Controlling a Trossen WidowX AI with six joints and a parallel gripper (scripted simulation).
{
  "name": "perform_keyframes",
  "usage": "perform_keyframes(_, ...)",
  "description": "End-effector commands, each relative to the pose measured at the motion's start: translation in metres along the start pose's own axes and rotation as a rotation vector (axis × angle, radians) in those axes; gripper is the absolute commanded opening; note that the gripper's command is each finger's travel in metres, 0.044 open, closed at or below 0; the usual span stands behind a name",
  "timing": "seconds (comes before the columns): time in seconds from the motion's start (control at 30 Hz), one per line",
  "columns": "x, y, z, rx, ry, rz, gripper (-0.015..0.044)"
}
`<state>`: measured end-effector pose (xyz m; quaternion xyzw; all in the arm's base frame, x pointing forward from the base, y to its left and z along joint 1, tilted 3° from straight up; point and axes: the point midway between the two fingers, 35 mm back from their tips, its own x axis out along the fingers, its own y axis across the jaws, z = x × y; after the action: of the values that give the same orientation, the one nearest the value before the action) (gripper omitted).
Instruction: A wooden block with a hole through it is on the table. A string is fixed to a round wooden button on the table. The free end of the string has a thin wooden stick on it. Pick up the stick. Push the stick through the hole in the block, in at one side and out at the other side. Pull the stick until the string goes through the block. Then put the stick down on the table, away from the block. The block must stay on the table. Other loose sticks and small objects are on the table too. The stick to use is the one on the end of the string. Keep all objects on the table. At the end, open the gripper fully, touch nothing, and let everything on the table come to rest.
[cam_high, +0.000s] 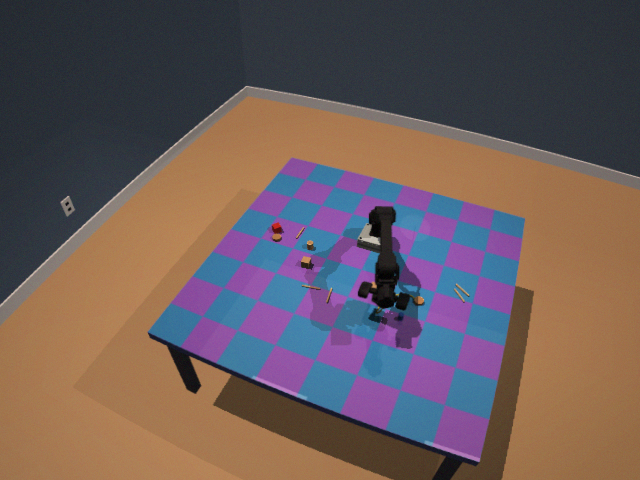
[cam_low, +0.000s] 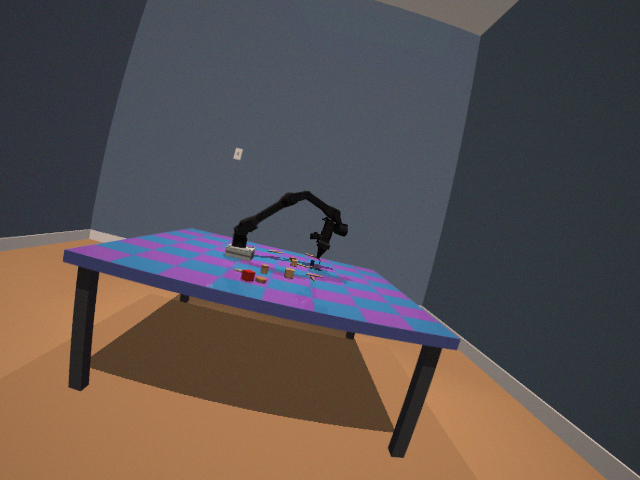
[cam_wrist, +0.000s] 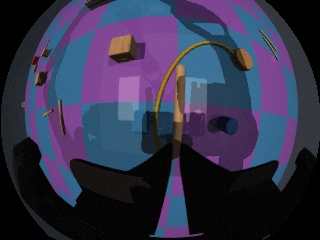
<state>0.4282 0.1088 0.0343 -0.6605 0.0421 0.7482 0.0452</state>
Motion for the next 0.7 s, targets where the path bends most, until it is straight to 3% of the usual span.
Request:
perform_keyframes(0.0, -0.003, 0.002, -0.006, -0.006, 0.017, 0.004, 0.0000)
perform_keyframes(0.67, -0.006, 0.013, -0.028, -0.008, 0.060, 0.008, 0.0000)
